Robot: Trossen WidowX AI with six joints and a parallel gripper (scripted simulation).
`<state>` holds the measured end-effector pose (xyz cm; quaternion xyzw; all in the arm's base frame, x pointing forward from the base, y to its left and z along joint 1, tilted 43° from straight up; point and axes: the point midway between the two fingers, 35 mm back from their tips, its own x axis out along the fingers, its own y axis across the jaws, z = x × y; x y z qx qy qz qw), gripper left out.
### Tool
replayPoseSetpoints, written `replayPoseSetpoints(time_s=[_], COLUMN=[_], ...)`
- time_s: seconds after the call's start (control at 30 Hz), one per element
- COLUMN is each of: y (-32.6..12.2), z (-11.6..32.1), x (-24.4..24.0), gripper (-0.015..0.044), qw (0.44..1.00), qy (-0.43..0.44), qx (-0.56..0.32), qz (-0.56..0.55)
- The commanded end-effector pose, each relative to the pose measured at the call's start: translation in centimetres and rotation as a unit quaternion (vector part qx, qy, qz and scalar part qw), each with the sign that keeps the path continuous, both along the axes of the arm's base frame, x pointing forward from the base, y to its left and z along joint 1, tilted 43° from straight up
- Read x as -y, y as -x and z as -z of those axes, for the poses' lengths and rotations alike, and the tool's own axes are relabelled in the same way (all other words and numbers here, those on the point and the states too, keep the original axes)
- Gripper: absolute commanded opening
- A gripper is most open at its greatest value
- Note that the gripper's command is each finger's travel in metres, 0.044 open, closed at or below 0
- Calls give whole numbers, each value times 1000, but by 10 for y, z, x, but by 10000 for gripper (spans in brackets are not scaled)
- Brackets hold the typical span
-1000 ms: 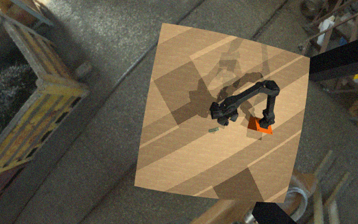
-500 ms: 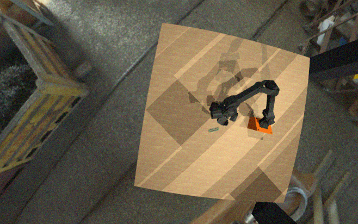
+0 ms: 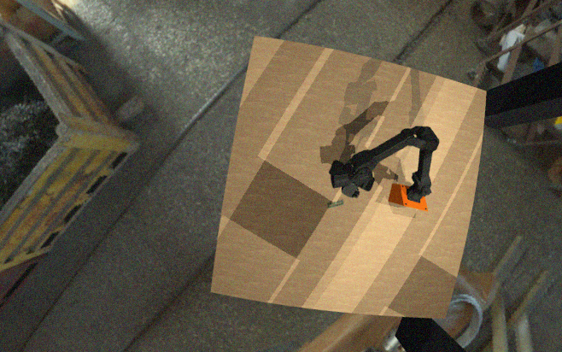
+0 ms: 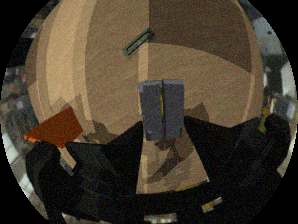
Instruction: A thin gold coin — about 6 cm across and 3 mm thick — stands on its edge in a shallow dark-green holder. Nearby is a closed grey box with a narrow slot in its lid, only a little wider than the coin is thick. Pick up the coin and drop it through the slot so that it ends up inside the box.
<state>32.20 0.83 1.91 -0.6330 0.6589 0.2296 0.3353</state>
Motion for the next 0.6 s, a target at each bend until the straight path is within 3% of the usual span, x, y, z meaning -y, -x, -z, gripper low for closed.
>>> replayPoseSetpoints(time_s=[0.0,0.13,0.57], y=[-1,0,4], z=[-7,-23,-39], x=[-8,-22,-36], gripper=[344,440,440], qw=[1000,1000,1000], qy=[-4,-2,0], qx=[6,4,2], qz=[0,-1,-2])
